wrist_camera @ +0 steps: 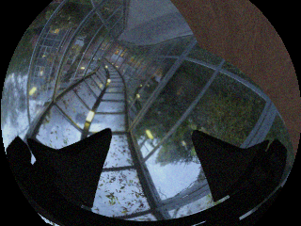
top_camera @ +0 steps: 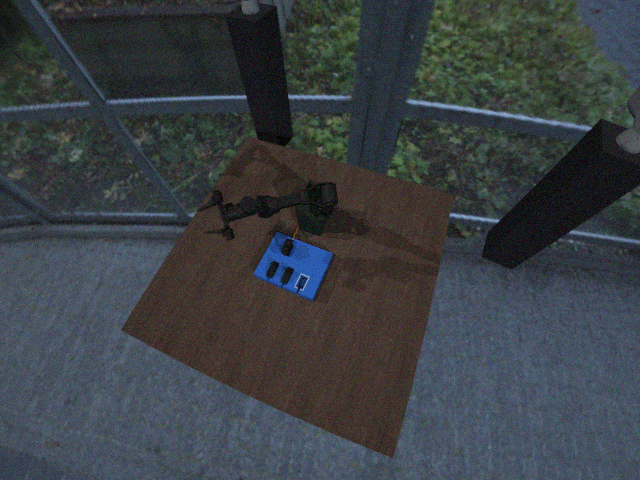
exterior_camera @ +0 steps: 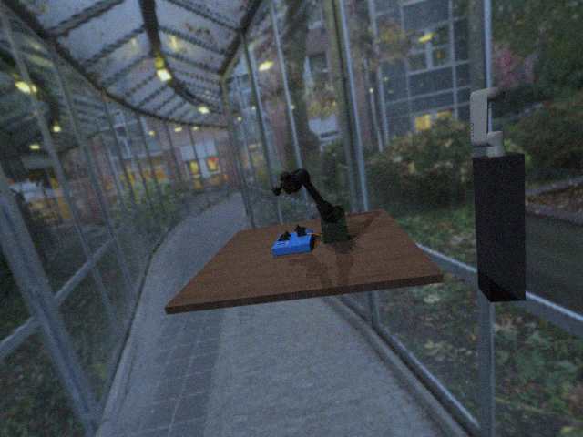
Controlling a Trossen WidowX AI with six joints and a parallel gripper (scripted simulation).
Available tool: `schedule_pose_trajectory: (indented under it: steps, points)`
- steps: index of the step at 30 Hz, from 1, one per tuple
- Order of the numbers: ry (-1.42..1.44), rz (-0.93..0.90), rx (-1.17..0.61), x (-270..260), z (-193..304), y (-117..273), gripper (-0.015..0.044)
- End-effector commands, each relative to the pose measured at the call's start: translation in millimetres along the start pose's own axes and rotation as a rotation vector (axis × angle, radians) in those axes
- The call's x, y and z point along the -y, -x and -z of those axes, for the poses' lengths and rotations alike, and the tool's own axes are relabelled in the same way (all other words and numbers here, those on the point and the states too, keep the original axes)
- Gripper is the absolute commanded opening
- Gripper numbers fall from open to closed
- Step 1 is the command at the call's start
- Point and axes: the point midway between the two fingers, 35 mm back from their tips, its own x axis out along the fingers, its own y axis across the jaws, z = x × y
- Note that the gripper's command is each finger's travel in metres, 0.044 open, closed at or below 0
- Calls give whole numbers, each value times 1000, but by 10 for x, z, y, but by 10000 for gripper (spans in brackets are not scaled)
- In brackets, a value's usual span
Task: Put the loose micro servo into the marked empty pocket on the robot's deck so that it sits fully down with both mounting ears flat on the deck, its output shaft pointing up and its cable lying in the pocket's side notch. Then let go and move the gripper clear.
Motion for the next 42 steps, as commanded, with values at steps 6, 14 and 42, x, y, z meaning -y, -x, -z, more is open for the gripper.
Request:
schedule_pose_trajectory:
  steps: [6,14,42]
  points:
    - [41,41,101,103,-192,29,440]
    - [132,159,333,353,-636,201,440]
    - [290,770,1048,1176,-1608,1831,440]
